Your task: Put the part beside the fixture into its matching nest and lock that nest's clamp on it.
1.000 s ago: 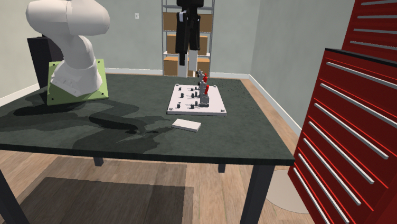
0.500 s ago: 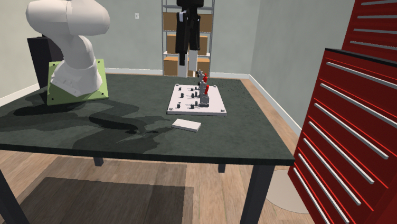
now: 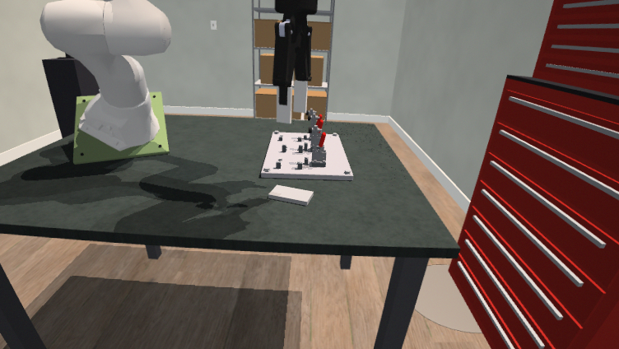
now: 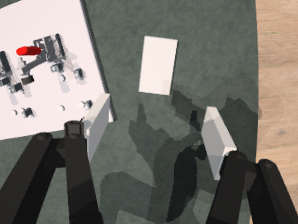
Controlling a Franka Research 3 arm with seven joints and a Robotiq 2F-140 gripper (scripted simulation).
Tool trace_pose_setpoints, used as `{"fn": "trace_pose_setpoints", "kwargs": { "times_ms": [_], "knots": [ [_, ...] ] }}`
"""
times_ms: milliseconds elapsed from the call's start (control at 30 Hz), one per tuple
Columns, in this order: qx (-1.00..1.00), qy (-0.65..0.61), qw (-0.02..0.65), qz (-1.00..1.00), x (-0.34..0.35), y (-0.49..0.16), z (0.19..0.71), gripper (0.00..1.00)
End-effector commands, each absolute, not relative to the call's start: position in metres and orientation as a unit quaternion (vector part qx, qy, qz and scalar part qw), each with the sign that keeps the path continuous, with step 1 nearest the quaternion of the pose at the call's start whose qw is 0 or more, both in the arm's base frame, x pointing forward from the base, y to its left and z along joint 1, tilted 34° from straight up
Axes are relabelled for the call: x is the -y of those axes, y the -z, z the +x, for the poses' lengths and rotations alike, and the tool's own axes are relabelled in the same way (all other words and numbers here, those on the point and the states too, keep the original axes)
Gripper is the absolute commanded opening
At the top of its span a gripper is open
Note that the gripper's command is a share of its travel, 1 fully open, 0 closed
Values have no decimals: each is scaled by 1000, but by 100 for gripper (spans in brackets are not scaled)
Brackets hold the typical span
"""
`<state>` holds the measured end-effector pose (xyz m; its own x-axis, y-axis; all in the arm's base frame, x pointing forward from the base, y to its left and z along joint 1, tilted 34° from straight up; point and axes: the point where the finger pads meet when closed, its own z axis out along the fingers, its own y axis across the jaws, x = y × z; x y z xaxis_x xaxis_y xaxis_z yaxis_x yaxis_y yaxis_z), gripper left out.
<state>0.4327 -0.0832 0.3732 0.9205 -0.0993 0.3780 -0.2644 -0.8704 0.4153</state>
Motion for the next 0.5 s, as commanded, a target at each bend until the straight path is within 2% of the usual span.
{"fn": "trace_pose_setpoints", "kwargs": {
  "times_ms": [0,467],
  "knots": [
    [94,-176,235,951,87,-368,436,58],
    [95,-176,235,951,108,-331,449,58]
  ]
}}
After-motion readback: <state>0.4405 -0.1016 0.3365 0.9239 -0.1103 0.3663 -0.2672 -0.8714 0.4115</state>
